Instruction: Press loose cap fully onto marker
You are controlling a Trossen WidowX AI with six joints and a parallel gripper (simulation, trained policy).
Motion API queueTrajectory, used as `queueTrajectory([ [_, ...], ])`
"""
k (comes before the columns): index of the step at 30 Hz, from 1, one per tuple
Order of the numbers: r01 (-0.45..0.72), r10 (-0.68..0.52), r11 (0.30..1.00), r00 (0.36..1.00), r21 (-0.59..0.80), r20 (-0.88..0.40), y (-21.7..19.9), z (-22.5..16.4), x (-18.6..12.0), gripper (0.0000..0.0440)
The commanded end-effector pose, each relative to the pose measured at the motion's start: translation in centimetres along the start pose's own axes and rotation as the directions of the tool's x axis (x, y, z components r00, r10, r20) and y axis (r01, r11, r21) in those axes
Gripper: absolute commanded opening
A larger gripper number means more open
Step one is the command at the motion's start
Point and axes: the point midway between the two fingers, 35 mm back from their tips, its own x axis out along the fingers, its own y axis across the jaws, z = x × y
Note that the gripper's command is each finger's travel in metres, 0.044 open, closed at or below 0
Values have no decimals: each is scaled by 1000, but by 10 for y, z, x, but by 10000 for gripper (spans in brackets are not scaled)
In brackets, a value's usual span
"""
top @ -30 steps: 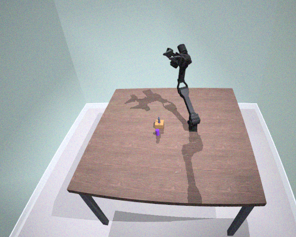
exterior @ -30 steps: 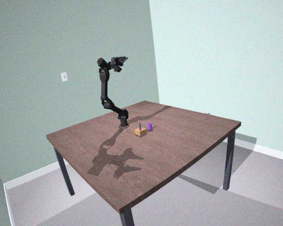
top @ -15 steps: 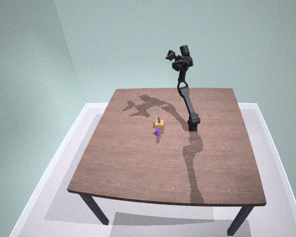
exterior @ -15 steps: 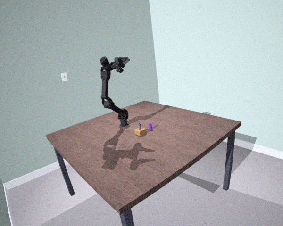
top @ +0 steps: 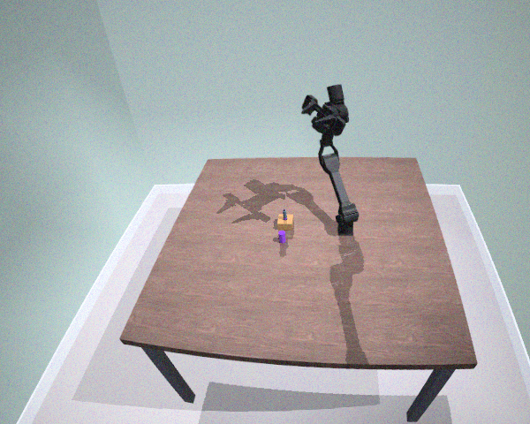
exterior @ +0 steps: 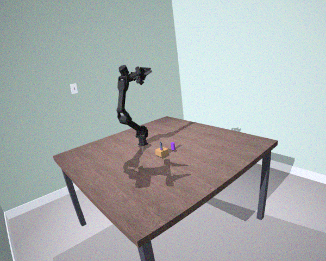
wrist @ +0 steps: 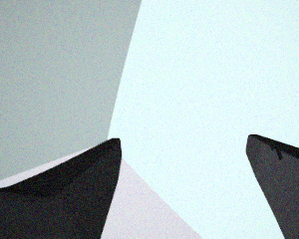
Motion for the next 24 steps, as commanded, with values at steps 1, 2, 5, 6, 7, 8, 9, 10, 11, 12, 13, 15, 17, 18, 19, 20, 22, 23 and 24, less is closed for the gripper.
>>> queueTrajectory([
  [1,25,-24,1000,1000,-17,14,-13,2,3,315],
  [2,30,-30,999,999,-21,18,-15,3,4,315],
  [5,46,-45,998,999,-32,29,-23,5,6,315],
  [6,52,-50,998,998,-36,33,-26,6,7,315],
  [7,57,-55,998,998,-40,38,-29,6,7,315],
  [8,62,-60,997,997,-43,42,-31,7,8,315],
  [9,67,-65,997,997,-47,46,-34,8,9,316],
  [10,73,-70,996,996,-50,50,-37,8,9,316],
  [11,78,-75,996,996,-54,55,-39,9,10,316],
  [12,83,-80,995,995,-57,59,-42,10,11,316],
  [13,88,-84,994,994,-60,64,-45,11,11,316],
  [15,98,-93,993,993,-67,73,-50,12,12,316],
  [17,108,-102,991,991,-73,83,-55,14,14,316],
  [18,113,-107,991,990,-76,88,-58,15,14,317],
  [19,118,-111,990,989,-79,93,-61,15,15,317],
  [20,123,-115,989,988,-82,98,-63,16,16,317],
  [22,133,-123,987,986,-88,109,-68,18,17,317],
  [23,138,-127,986,985,-91,114,-71,19,18,317],
  [24,143,-131,985,984,-93,120,-73,20,18,317],
])
